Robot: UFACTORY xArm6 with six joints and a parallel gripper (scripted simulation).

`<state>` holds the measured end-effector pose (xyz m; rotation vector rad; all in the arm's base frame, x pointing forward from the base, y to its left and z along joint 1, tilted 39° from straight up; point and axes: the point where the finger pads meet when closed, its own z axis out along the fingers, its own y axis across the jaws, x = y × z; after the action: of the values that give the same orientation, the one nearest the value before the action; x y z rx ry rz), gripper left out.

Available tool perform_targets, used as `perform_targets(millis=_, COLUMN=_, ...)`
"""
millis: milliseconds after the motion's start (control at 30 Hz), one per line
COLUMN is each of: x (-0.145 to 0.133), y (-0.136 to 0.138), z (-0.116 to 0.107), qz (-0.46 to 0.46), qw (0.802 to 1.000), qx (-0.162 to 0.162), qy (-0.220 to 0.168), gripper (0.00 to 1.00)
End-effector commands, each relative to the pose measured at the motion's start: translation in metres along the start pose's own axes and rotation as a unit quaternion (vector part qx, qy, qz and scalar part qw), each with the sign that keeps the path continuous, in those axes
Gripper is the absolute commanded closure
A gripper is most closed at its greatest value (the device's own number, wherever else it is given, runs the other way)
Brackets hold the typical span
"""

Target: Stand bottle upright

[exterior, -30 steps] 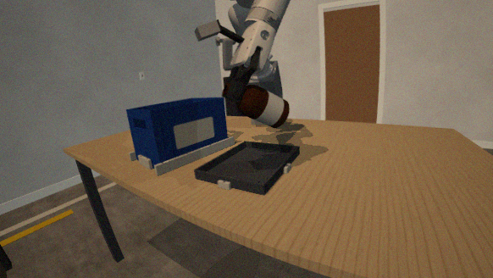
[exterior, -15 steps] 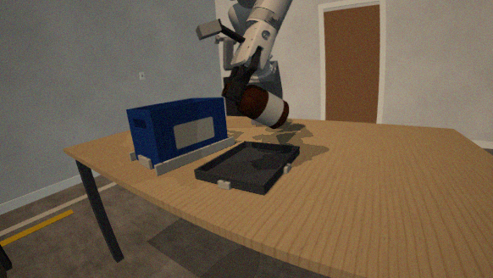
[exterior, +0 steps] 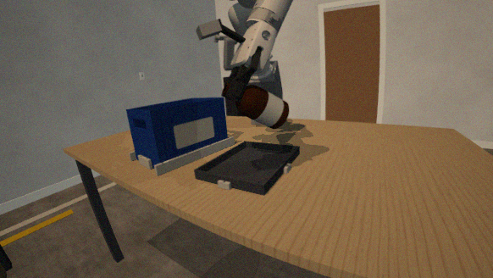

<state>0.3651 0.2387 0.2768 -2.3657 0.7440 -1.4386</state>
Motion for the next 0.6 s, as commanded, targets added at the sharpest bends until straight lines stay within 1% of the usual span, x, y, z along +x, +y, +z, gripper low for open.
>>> perform_targets(millis=0, x=0.0005, y=-0.0008, z=-0.0003, qz=0.001, qw=1.0, qx=0.0, qy=0.003, gripper=1.0)
perform_targets(millis=333, x=-0.0007, y=0.0008, z=0.0004, qz=0.0, qw=1.0, qx=-0.004, qy=0.028, gripper=1.0)
perform_targets(millis=400, x=-0.0007, y=0.0008, z=0.0004, qz=0.0, qw=1.0, qx=-0.004, qy=0.028, gripper=1.0)
perform_targets(millis=567, x=-0.0009, y=0.001, z=0.0003, qz=0.0, qw=0.999, qx=-0.004, qy=0.046, gripper=1.0)
